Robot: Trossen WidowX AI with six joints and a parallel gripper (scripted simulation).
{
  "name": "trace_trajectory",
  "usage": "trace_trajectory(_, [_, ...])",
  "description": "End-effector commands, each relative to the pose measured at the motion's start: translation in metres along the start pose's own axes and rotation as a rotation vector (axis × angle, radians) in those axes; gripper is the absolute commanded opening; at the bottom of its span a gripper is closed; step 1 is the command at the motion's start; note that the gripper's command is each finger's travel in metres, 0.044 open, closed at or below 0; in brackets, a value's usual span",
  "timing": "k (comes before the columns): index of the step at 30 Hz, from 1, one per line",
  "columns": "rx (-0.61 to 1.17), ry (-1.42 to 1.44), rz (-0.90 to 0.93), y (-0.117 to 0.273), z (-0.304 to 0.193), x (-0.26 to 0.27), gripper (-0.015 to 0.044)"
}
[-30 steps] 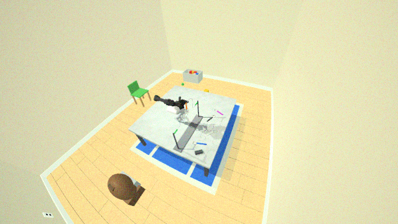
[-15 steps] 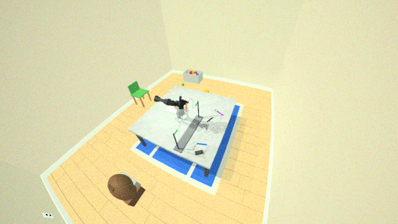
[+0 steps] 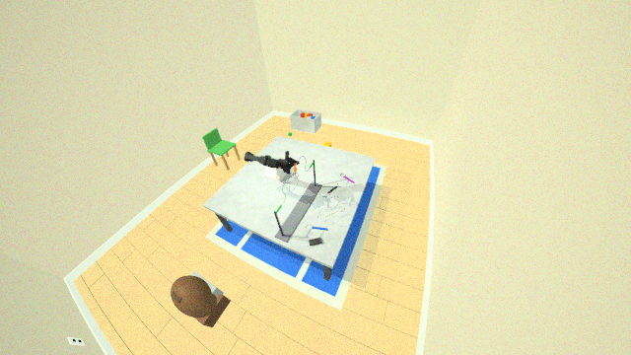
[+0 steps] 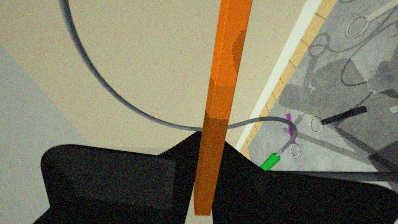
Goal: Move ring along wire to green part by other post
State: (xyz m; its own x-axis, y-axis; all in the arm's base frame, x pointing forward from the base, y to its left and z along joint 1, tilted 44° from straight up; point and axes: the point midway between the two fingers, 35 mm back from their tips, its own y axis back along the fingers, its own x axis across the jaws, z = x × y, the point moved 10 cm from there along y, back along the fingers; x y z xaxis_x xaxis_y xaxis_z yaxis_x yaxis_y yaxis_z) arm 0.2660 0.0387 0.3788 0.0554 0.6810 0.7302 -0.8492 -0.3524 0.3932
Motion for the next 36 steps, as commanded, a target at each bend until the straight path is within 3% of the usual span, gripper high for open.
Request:
trace_trajectory(1, [-0.007,0.054,-0.028,-0.0004,0.0001,0.0022,-0.015])
trace_trajectory(36, [-0.054,0.433,-0.243,-0.0041,-0.0074,0.0103,-0.015])
